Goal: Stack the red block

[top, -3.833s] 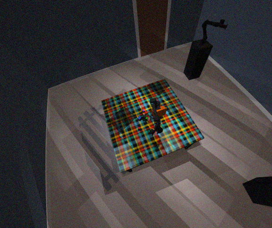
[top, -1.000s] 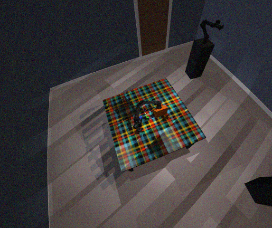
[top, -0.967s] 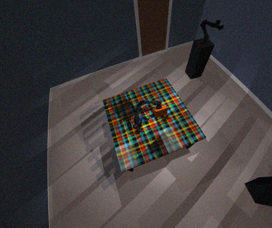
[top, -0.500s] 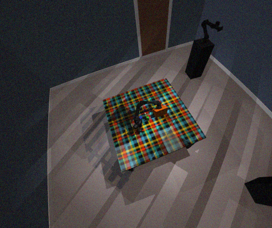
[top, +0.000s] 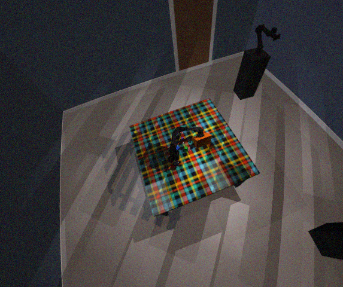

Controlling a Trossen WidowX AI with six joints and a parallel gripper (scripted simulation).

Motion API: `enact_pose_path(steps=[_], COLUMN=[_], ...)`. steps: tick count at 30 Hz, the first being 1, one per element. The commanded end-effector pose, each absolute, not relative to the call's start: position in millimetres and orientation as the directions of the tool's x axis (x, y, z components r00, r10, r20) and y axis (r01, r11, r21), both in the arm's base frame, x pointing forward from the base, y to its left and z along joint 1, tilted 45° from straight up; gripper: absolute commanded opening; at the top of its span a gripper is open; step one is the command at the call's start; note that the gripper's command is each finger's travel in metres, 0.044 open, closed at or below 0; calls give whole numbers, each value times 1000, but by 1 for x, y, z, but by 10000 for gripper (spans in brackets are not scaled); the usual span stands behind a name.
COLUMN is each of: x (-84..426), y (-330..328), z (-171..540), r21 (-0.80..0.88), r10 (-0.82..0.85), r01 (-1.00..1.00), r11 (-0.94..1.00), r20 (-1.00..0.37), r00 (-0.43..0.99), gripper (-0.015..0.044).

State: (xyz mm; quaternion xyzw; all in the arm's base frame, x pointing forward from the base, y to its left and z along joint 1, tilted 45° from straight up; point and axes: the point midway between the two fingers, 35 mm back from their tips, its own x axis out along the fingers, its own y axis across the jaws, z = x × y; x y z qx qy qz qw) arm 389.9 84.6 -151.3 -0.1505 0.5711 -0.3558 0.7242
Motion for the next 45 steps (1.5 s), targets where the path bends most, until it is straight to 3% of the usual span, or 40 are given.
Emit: enact_pose_path(steps=[1, 5, 12, 15, 45], x=[388, 388, 388, 388, 378], y=[84, 84, 84, 89, 166], z=[-151, -151, -151, -146, -69], r21=[-630, -630, -630, -629, -628], r10=[-691, -691, -691, -690, -688], r01=[340, 340, 340, 340, 335], r11=[699, 699, 699, 699, 703], r20=[-717, -717, -717, -718, -720], r00=[91, 91, 91, 91, 93], gripper=[230, 125, 78, 0, 0])
